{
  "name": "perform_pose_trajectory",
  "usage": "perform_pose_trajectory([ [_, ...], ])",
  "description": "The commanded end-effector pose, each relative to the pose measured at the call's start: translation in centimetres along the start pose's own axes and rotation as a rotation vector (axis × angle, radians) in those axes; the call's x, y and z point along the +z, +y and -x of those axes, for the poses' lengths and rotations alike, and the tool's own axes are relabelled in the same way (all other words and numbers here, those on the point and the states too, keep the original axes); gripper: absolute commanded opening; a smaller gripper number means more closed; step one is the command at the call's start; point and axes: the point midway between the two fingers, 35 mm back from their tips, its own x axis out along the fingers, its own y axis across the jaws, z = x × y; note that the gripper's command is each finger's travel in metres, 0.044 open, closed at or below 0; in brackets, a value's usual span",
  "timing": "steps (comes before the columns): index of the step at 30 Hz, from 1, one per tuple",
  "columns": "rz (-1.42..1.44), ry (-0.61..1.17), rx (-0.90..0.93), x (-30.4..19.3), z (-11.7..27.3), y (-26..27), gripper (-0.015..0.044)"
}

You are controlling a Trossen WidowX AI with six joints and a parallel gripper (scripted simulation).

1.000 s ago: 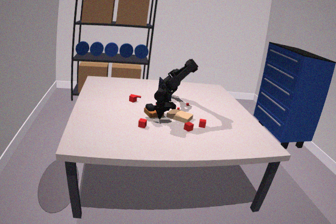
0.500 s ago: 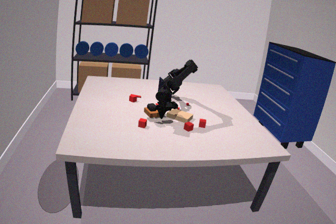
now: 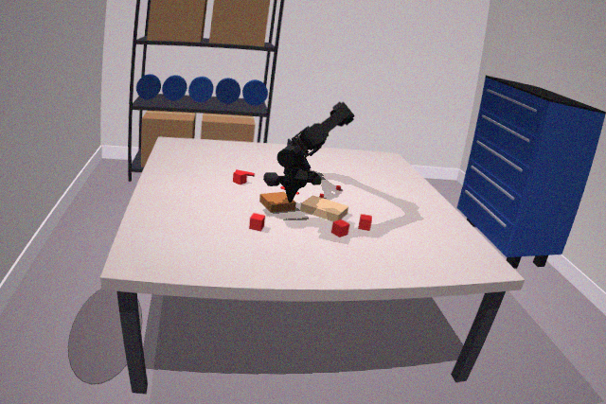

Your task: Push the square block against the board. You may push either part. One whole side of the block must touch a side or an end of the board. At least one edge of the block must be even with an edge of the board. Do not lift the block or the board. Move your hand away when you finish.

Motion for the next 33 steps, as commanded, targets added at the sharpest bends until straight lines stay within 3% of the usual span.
perform_pose_trajectory([
  [1,-0.13,-0.002,-0.006,-0.4,0.3,-0.9,0.0],
  [33,-1.216,-0.006,-0.007,-4.4,0.4,-6.8,0.0],
])
